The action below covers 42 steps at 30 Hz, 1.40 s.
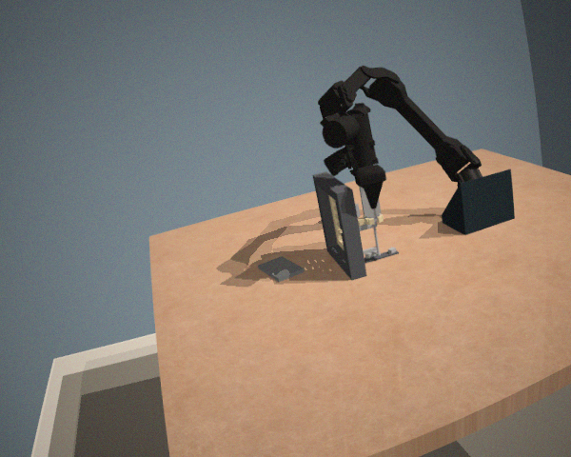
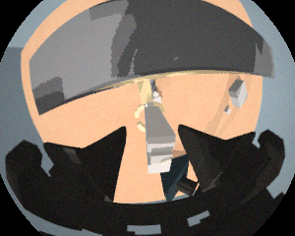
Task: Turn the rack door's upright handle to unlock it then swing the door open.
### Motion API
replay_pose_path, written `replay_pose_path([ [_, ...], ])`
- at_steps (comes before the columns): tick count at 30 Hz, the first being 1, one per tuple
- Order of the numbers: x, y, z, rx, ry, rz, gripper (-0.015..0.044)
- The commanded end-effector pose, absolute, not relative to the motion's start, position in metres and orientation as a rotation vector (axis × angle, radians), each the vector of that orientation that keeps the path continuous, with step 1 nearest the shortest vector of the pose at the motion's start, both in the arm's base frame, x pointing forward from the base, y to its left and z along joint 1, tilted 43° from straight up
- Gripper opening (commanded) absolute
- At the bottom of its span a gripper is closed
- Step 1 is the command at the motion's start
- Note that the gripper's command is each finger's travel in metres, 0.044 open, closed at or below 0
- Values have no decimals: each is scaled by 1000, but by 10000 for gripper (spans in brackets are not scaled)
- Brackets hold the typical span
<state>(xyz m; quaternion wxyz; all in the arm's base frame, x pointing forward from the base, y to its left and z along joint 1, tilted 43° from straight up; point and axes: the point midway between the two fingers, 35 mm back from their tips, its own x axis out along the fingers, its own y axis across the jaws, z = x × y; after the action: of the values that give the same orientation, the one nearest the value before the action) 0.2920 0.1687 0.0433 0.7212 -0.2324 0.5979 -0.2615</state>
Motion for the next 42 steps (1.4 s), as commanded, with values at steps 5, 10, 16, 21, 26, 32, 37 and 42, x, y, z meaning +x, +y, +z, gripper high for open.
replay_pose_path([
  [5, 293, 169, 44, -197, 1166, -809, 300],
  [10, 293, 169, 44, 8, 1055, -945, 300],
  [16, 293, 169, 44, 254, 906, -1095, 300],
  [21, 293, 169, 44, 458, 770, -1208, 300],
  [26, 293, 169, 44, 661, 622, -1309, 300],
  [32, 293, 169, 44, 761, 545, -1355, 300],
  [37, 293, 169, 44, 761, 545, -1355, 300],
  [42, 293, 169, 44, 761, 545, -1355, 293],
])
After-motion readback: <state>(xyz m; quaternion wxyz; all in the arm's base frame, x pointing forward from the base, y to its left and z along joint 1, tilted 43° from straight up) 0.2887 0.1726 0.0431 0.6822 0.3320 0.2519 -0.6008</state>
